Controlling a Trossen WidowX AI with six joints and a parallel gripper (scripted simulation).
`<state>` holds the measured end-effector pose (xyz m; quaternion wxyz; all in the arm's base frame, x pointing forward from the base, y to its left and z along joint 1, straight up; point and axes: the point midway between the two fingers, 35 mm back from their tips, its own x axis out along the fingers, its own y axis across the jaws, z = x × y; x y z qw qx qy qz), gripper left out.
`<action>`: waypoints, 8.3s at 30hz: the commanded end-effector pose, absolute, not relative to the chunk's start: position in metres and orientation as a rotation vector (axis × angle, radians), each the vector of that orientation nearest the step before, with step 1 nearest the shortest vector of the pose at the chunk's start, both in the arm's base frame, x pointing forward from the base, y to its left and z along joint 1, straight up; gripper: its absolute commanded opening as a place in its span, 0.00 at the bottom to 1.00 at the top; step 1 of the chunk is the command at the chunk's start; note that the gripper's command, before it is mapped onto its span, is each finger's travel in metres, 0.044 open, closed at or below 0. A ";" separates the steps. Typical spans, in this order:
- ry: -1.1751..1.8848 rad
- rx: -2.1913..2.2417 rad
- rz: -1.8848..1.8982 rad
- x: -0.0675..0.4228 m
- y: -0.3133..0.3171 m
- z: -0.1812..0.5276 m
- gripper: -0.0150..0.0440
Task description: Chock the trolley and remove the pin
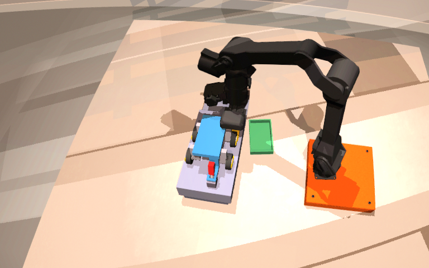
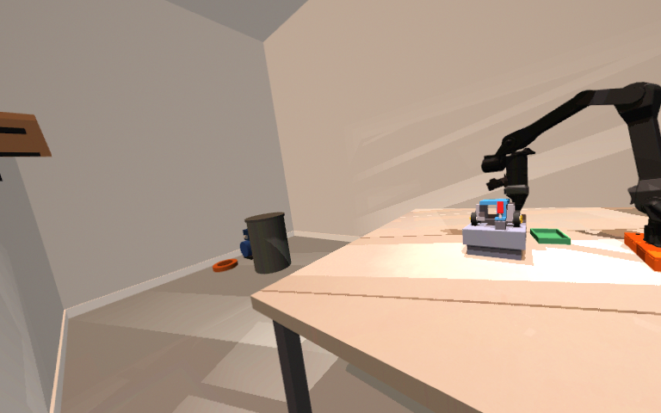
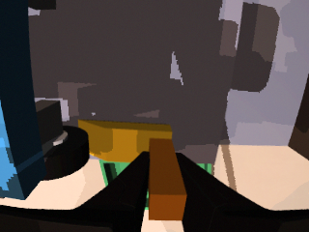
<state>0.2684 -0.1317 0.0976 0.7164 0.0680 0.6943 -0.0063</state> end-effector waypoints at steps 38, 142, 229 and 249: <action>1.540 0.155 -0.013 0.265 -0.136 0.149 0.67; 1.338 1.521 -1.095 0.322 0.053 0.142 0.58; 1.338 1.520 -1.095 0.318 0.049 0.165 0.25; 1.338 1.520 -1.095 0.317 0.049 0.174 0.25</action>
